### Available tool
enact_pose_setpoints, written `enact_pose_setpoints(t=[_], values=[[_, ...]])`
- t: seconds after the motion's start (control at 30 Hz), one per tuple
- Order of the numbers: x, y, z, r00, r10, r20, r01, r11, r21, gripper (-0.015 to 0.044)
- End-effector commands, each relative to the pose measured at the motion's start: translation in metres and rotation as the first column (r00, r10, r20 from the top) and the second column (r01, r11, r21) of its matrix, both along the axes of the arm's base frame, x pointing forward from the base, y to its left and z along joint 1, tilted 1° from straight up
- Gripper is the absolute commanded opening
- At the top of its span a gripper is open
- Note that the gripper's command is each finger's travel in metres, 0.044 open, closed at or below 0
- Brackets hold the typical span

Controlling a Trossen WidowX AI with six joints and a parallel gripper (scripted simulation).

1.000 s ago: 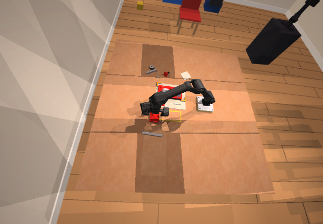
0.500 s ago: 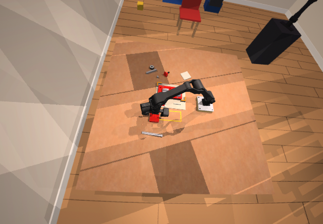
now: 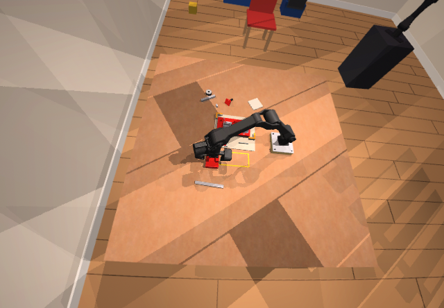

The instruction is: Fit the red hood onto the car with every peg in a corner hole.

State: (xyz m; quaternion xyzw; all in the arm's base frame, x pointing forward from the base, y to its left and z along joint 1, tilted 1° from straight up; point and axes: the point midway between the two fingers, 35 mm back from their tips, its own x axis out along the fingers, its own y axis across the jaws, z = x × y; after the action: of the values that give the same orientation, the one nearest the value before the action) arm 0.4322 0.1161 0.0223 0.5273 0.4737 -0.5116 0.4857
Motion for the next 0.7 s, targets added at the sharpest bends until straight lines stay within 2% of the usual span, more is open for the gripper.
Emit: enact_pose_setpoints(t=[0.0, 0.13, 0.43, 0.67], values=[[-0.001, 0.001, -0.003, 1.000, -0.003, -0.003, 0.003, 1.000, 0.003, 0.0440], [0.000, 0.000, 0.000, 1.000, 0.000, 0.000, 0.000, 1.000, 0.000, 0.0335], [0.000, 0.000, 0.000, 1.000, 0.000, 0.000, 0.000, 1.000, 0.000, 0.0275], [0.000, 0.000, 0.008, 1.000, 0.000, 0.000, 0.000, 1.000, 0.000, 0.0091]])
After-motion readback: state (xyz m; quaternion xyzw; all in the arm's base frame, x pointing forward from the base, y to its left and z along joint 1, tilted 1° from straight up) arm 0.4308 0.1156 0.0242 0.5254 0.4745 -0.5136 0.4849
